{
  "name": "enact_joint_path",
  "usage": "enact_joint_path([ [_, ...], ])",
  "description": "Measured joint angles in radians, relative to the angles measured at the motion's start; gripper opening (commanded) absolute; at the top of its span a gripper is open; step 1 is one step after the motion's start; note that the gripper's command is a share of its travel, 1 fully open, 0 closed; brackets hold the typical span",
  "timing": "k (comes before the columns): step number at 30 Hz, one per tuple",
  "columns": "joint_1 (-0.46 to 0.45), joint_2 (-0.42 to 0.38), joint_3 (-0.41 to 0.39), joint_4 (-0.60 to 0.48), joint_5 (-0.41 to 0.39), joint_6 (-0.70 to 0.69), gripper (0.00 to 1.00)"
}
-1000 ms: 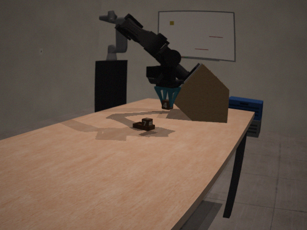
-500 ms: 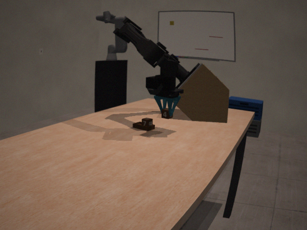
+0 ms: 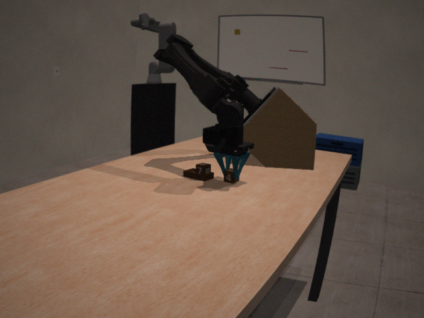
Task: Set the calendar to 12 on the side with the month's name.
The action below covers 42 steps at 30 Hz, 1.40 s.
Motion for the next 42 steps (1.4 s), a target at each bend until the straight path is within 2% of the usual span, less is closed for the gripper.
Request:
enact_joint_path([
  [9,-0.011,0.007,0.000,0.071,0.000,-0.045,0.27],
  [42,-0.011,0.007,0.000,0.080,0.000,-0.051,0.27],
])
